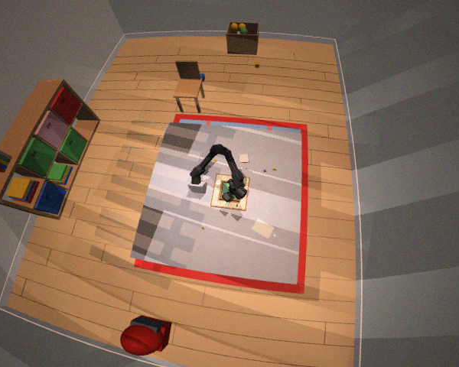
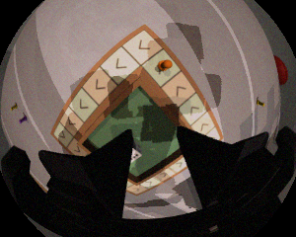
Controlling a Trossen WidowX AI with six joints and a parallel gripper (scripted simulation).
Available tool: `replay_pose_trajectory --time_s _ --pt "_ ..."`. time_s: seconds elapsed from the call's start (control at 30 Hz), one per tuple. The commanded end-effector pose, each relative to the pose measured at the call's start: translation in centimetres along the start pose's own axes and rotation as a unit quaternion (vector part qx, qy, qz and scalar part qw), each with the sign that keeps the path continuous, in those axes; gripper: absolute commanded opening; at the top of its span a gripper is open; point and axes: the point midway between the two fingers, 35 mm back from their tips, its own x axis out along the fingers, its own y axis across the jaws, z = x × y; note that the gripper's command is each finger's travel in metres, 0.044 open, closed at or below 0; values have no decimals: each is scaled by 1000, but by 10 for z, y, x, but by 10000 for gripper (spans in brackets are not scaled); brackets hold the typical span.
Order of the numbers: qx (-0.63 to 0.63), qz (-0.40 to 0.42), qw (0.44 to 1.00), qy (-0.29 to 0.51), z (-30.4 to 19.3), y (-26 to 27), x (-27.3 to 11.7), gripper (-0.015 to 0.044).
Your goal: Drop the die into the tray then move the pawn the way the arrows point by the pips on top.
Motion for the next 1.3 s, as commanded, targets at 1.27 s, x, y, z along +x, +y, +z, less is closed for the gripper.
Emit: replay_pose_trajectory --time_s 1.27 --pt "-438 23 898 -16 65 -26 50 200"
